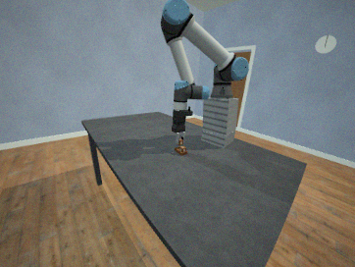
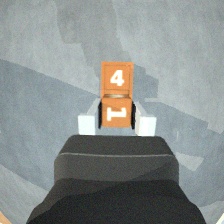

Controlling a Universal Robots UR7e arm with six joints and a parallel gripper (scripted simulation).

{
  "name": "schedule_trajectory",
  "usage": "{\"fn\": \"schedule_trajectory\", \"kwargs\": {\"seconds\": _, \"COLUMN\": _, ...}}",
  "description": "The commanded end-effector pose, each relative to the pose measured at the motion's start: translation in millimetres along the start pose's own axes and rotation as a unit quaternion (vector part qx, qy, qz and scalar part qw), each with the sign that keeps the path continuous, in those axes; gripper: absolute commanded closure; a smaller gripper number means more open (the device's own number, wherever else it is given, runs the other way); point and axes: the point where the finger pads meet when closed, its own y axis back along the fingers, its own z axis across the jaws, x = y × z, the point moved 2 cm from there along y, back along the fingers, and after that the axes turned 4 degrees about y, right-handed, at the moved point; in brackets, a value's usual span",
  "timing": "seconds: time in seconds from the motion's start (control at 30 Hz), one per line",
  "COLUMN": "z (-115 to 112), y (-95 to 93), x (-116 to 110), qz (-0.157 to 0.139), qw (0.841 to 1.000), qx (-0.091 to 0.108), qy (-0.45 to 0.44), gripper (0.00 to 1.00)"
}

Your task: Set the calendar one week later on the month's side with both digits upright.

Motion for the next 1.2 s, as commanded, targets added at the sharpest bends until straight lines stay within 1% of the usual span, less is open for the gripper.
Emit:
{"fn": "schedule_trajectory", "kwargs": {"seconds": 0.0, "z": 0.5, "y": 0.3, "x": -0.2, "qz": 0.0, "qw": 1.0, "qx": -0.001, "qy": 0.0, "gripper": 0.43}}
{"fn": "schedule_trajectory", "kwargs": {"seconds": 1.17, "z": 0.5, "y": 0.2, "x": -0.2, "qz": 0.0, "qw": 1.0, "qx": -0.001, "qy": 0.0, "gripper": 0.43}}
